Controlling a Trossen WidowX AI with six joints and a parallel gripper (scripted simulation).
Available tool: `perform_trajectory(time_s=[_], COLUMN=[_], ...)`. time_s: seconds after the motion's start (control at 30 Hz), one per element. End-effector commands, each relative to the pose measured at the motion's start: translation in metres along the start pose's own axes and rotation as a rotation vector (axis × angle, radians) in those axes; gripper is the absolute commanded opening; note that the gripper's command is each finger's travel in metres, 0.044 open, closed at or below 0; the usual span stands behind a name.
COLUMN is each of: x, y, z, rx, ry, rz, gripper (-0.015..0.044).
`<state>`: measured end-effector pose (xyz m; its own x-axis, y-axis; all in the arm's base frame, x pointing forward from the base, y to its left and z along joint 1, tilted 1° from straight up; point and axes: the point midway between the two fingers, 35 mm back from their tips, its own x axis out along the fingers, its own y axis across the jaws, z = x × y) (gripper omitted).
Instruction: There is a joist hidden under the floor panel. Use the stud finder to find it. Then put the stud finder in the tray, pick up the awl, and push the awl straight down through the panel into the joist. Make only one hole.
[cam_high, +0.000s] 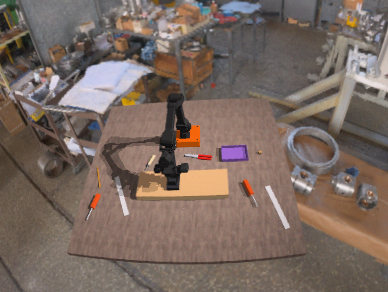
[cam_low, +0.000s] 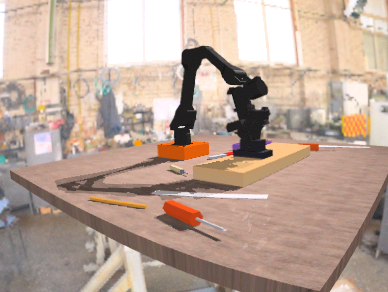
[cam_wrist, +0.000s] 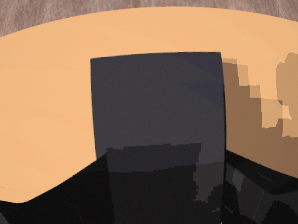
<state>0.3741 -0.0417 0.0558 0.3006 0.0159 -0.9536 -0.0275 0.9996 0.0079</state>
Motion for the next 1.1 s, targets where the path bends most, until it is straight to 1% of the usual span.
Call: perform_trajectory(time_s=[0.0, 1.07], x=[0.000, -0.001], y=[-0.013, -0.129], z=[0.000, 0.000], rx=[-0.005, -0.007], ry=[0.003, 0.003], rz=[0.001, -0.008], gripper=[0.0000, 0.0000])
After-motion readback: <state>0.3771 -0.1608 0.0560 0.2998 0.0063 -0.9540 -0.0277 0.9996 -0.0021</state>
